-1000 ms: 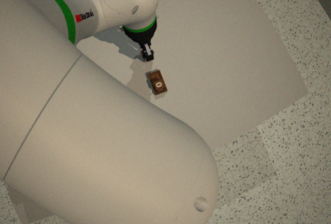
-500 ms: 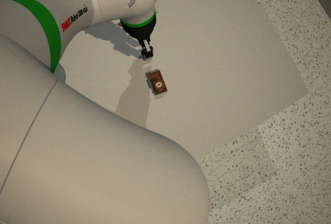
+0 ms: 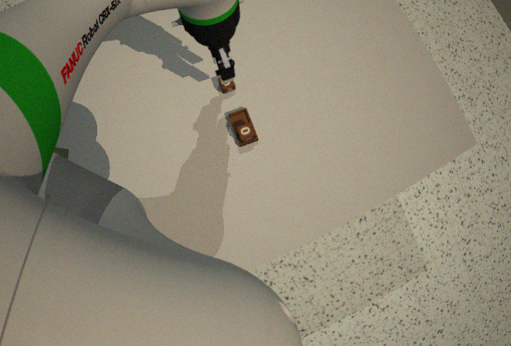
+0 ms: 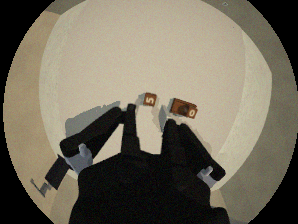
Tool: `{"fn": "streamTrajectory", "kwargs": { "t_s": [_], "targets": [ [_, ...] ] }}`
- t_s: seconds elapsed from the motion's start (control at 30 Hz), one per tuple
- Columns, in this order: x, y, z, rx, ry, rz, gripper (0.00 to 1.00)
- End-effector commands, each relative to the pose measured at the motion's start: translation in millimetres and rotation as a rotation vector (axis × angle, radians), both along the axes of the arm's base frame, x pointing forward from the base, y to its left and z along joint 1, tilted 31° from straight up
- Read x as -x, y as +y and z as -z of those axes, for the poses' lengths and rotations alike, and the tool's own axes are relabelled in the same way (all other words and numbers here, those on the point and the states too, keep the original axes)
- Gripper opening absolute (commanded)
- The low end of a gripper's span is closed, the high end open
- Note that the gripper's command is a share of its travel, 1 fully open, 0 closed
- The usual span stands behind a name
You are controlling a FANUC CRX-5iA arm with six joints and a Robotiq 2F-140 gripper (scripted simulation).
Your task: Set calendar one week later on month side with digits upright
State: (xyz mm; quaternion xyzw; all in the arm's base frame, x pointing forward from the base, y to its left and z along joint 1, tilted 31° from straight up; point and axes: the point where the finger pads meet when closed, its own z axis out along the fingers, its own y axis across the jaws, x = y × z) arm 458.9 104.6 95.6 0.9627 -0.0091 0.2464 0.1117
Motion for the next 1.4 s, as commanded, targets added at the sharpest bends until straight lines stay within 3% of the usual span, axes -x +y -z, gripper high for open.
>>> {"fn": "streamTrajectory", "kwargs": {
  "t_s": [0.0,0.03,0.07,0.9,1.37],
  "targets": [
    [0.7,0.6,-1.4,0.0,0.0,0.0,0.29],
    [0.7,0.6,-1.4,0.0,0.0,0.0,0.29],
    [0.7,0.6,-1.4,0.0,0.0,0.0,1.0],
    [0.6,-1.1,-1.8,0.01,0.005,-0.018,1.0],
    [0.3,-39.9,-11.0,0.235,0.114,-0.43,1.0]
  ]
}}
